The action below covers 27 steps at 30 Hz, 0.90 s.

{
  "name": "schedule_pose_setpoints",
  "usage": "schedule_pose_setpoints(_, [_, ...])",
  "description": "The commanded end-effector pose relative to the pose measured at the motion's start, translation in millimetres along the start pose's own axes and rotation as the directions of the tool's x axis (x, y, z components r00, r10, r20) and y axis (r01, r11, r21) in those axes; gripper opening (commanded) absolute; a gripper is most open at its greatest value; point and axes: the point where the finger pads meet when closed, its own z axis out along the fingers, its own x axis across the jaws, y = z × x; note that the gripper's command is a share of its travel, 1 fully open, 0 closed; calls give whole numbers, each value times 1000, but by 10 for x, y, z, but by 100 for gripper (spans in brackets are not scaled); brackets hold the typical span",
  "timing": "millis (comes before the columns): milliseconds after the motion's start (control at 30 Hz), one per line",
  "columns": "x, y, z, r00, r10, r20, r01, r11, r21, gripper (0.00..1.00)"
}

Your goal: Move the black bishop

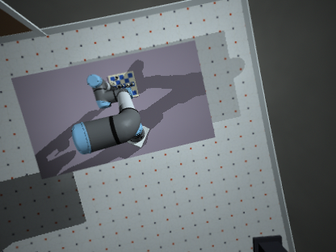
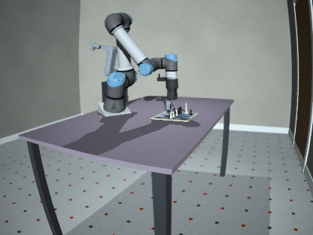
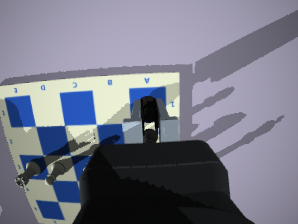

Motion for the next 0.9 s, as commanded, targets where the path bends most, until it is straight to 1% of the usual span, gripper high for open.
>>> schedule_pose_setpoints(0, [0,-6,22,1000,0,0,0,1000,2,0])
schedule_pose_setpoints(867, [-1,-3,41,1000,0,0,0,1000,1,0])
